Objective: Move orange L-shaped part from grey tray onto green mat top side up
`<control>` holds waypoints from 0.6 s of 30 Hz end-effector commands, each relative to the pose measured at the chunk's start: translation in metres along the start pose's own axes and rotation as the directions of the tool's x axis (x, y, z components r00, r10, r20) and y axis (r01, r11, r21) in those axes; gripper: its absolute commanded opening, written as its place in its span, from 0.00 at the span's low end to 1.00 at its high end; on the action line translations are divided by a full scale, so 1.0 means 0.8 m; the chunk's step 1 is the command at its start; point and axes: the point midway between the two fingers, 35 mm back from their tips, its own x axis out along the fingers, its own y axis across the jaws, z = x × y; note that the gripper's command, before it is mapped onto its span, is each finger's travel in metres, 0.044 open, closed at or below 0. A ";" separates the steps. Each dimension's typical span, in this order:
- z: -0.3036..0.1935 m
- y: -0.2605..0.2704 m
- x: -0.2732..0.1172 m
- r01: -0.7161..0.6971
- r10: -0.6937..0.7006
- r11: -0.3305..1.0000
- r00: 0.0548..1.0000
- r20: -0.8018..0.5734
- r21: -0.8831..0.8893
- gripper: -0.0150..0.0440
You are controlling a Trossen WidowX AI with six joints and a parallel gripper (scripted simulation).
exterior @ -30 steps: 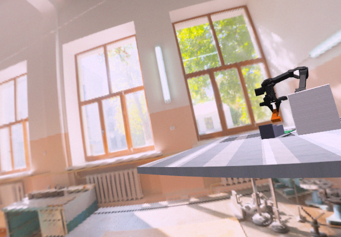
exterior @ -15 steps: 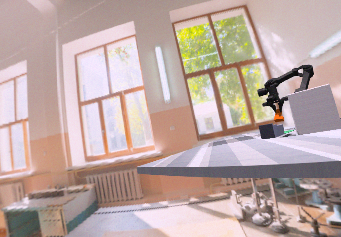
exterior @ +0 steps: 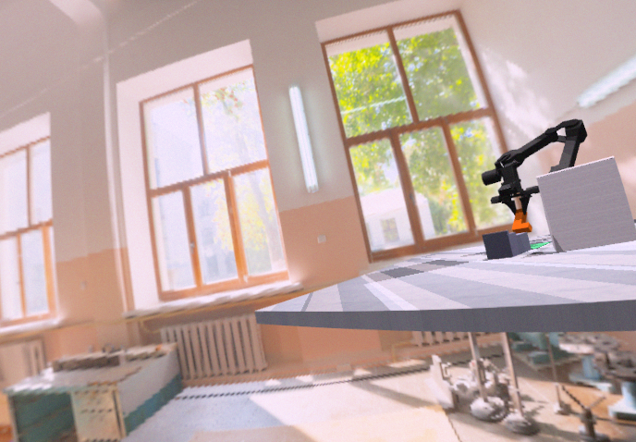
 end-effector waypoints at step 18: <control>0.001 0.004 0.044 -0.009 0.009 1.000 1.000 0.000 -0.010 0.25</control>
